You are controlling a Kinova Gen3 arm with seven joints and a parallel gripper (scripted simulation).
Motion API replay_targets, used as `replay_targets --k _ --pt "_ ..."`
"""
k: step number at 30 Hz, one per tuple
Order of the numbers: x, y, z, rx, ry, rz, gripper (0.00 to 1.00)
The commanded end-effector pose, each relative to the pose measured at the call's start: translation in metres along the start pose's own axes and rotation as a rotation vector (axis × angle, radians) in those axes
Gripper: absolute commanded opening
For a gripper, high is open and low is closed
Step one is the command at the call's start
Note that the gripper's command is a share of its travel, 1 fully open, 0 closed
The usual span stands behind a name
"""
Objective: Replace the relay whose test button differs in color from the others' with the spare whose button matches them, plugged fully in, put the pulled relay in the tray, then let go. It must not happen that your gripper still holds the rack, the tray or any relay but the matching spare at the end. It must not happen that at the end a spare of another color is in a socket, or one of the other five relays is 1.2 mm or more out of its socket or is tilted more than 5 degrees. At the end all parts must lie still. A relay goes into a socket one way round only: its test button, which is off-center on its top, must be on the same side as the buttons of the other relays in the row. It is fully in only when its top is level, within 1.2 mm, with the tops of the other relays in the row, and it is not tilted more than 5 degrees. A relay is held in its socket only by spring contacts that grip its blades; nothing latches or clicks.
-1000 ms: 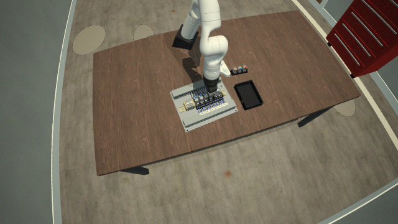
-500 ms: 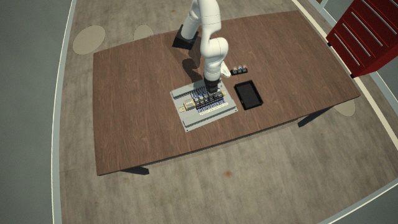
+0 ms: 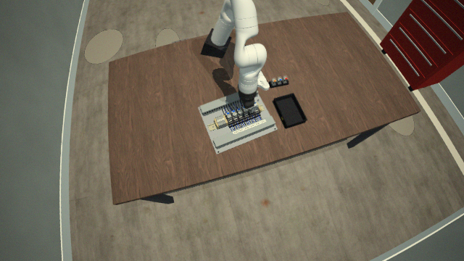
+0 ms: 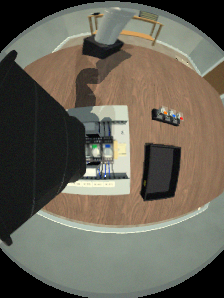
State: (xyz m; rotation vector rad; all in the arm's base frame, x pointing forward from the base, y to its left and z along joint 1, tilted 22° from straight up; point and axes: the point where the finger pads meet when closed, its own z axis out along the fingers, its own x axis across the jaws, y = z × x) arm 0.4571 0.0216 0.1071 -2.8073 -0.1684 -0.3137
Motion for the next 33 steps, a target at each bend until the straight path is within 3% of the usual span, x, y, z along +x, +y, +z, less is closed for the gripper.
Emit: replay_targets --k 1,33 --pt "0.0008 0.0010 -0.0018 -0.002 0.002 0.001 1.00" --pt "0.0012 0.0020 -0.0074 -0.001 0.002 0.000 1.00"
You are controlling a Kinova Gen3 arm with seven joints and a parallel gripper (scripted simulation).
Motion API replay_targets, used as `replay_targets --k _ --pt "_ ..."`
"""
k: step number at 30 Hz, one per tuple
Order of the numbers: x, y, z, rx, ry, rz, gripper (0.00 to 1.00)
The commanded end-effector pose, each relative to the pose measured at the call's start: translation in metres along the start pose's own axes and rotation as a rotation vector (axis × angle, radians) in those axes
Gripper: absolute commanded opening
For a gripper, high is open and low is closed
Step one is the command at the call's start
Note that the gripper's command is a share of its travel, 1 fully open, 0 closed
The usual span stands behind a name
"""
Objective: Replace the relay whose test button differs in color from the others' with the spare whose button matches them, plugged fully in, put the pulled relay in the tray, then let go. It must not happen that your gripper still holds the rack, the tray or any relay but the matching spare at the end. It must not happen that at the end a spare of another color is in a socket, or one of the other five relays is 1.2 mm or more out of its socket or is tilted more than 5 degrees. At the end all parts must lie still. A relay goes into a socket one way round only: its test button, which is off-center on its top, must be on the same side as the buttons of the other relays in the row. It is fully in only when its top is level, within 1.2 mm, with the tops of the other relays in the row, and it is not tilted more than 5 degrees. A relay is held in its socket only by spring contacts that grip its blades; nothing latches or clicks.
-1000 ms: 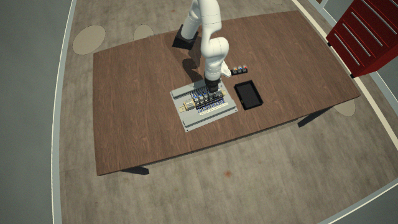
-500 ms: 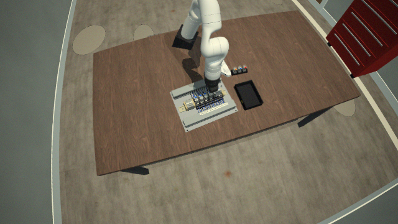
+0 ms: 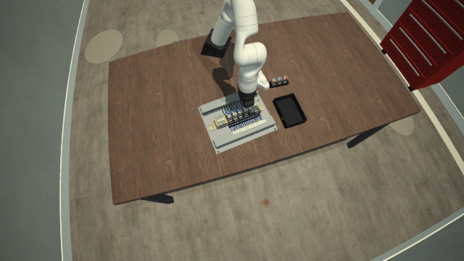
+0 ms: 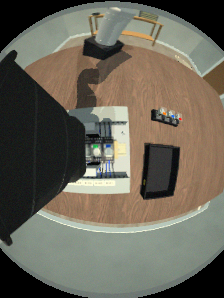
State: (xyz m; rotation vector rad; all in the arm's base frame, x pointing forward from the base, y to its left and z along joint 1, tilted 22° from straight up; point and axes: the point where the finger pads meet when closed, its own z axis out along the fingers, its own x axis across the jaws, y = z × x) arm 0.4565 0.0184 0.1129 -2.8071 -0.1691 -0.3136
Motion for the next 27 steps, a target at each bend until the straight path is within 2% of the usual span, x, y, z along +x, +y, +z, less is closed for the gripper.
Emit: replay_targets --k 1,27 --pt "0.0006 0.0008 -0.0010 -0.002 0.002 0.001 1.00" --pt "0.0010 0.0018 0.0067 -0.003 0.004 0.002 1.00"
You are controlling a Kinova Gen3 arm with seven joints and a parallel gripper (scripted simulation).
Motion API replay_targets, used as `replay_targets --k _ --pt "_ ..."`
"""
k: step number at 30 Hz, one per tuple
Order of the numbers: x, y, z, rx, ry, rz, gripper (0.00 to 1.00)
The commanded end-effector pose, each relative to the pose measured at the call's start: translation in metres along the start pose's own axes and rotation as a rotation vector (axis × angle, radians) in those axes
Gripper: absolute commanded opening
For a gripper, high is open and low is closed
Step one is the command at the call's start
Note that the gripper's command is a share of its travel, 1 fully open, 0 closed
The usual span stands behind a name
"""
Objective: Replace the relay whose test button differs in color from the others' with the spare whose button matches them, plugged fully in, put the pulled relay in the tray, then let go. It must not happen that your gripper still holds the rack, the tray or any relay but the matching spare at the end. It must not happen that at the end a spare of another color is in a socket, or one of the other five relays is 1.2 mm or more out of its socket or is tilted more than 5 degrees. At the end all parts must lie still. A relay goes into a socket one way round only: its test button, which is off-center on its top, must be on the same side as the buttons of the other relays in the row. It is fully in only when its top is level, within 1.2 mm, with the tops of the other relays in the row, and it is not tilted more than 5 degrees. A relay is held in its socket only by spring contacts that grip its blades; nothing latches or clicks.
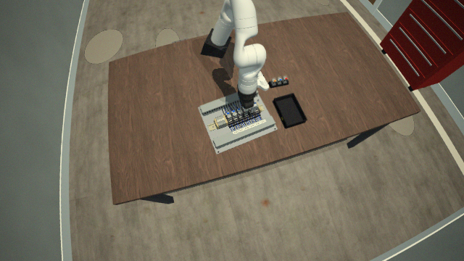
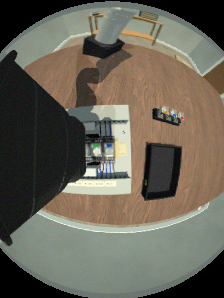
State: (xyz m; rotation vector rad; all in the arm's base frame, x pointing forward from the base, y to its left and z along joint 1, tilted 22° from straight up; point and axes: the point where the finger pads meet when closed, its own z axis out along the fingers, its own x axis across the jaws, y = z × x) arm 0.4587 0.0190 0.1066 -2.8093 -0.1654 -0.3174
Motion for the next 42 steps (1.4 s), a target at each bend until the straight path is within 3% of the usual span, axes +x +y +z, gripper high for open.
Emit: replay_targets --k 1,42 --pt "0.000 0.000 0.001 0.000 0.001 0.000 1.00" --pt "0.000 0.000 0.021 0.000 0.000 -0.001 1.00"
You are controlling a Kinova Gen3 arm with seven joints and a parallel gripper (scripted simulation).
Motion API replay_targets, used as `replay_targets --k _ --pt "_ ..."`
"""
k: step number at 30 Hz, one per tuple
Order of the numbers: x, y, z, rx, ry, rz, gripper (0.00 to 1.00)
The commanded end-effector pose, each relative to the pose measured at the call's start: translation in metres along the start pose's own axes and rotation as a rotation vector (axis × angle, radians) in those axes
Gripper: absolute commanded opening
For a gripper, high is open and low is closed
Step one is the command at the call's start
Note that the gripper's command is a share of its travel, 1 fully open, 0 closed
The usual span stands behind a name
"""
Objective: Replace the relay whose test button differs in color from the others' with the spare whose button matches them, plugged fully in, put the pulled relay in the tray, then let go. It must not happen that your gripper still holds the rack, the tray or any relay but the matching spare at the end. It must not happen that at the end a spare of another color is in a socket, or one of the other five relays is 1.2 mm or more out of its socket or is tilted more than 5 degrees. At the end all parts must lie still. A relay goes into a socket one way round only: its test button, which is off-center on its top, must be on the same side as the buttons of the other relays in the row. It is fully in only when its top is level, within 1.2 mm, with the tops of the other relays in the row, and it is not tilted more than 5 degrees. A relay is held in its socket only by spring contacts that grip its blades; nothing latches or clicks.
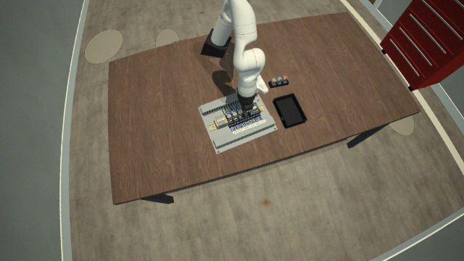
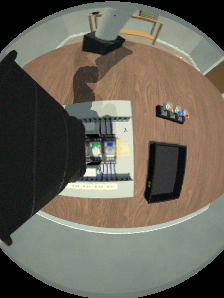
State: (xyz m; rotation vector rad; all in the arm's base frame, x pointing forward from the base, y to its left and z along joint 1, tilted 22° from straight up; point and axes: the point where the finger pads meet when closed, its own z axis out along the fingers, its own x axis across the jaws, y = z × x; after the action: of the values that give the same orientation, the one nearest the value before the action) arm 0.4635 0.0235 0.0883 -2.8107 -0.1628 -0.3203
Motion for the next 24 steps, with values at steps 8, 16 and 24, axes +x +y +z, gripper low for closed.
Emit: replay_targets --k 8,16,24 --pt "0.000 -0.001 0.005 0.001 0.000 -0.001 1.00" --pt "-0.001 -0.003 0.010 0.002 -0.002 -0.002 1.00" --pt "-0.001 -0.004 0.014 0.003 -0.003 -0.002 1.00"
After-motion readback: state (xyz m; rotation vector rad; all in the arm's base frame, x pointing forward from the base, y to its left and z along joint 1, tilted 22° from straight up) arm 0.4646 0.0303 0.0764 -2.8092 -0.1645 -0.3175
